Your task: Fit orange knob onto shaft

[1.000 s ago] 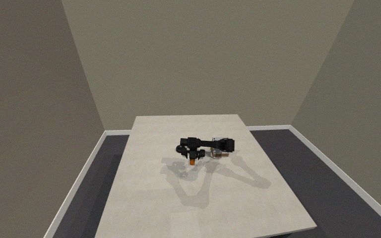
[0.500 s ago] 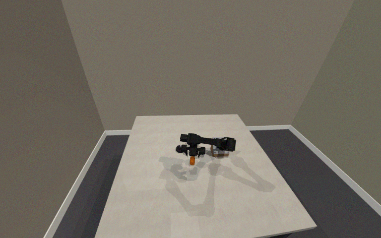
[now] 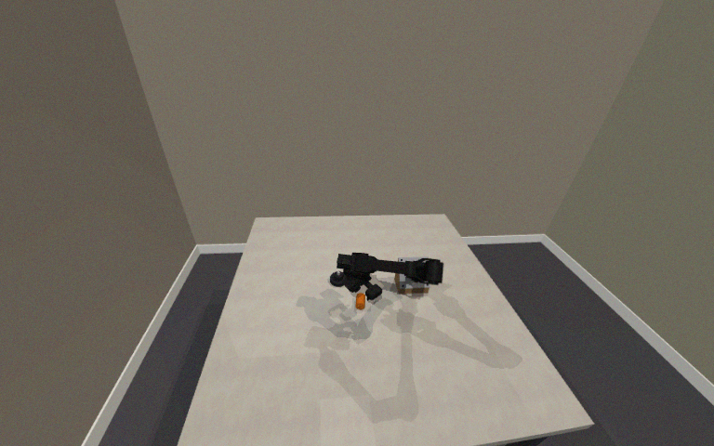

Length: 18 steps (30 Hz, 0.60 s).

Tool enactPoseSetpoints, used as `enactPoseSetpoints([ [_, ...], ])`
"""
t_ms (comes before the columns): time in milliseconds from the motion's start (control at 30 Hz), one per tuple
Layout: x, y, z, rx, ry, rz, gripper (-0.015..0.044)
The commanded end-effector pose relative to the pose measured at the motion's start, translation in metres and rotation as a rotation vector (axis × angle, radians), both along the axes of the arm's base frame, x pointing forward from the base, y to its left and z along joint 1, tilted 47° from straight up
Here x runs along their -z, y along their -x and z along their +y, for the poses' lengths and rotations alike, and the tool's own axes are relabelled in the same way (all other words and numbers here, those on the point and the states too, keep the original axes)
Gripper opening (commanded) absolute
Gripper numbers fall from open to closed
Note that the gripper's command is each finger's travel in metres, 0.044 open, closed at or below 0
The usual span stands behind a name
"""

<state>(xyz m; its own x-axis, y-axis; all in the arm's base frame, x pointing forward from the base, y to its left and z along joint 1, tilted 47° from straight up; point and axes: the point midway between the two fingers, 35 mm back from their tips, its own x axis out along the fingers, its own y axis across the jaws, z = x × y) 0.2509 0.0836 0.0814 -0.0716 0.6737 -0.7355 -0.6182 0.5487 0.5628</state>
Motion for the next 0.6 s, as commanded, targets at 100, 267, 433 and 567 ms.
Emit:
enactPoseSetpoints([
  [100, -0.0043, 0.0003, 0.0026, 0.703, 0.187, 0.593, 0.0440],
  [267, -0.0055, 0.0002, 0.0030, 0.910, 0.226, 0.740, 0.0440],
  [433, -0.0070, -0.0001, 0.0034, 1.120, 0.263, 0.877, 0.0440],
  [567, -0.0081, -0.0003, 0.0037, 1.291, 0.285, 0.985, 0.0440],
])
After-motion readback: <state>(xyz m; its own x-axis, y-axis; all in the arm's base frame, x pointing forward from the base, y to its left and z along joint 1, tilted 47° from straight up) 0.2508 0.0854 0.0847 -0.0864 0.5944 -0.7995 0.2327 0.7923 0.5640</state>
